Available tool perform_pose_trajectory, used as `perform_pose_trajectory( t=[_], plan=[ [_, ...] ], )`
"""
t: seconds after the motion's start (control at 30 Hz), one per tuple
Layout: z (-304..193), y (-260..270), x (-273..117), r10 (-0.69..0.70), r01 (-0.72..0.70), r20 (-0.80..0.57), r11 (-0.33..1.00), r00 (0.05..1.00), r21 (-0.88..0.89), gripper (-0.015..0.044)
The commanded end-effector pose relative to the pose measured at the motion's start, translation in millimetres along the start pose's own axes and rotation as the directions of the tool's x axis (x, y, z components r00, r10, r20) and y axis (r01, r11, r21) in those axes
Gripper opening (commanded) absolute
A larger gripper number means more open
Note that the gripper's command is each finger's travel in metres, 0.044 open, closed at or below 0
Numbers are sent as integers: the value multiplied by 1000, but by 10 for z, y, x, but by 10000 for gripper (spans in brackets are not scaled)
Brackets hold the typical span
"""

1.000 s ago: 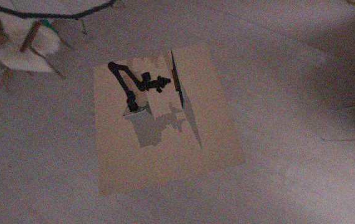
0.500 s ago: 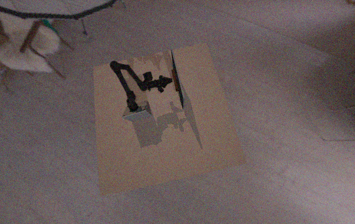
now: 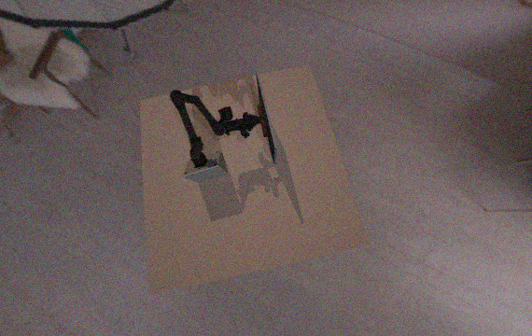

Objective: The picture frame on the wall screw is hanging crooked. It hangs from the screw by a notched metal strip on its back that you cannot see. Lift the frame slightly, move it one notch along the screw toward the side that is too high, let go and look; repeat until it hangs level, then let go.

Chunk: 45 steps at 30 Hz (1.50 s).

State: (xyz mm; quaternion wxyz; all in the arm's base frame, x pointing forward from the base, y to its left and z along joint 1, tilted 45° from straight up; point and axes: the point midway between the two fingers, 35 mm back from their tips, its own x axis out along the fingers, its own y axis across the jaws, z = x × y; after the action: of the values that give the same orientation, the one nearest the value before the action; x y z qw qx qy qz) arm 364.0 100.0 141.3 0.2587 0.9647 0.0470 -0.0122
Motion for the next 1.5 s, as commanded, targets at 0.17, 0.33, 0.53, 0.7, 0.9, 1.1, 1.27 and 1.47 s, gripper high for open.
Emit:
perform_pose_trajectory(
  t=[0.17,0.33,0.53,0.7,0.9,1.1,1.27,1.47],
  plan=[
    [-13,11,32,1,-1,-6,1000,1000,-2,260],
    [-13,11,32,1,-1,-6,1000,1000,-2,260],
    [-13,11,32,1,-1,-6,1000,1000,-2,260],
    [-13,11,32,1,-1,-6,1000,1000,-2,260],
    [-13,11,32,1,-1,-6,1000,1000,-2,260],
    [-18,10,33,1,-1,-6,1000,1000,-2,260],
    [-18,10,33,1,-1,-6,1000,1000,-2,181],
    [-18,10,33,1,-1,-6,1000,1000,-2,102]
  ],
)
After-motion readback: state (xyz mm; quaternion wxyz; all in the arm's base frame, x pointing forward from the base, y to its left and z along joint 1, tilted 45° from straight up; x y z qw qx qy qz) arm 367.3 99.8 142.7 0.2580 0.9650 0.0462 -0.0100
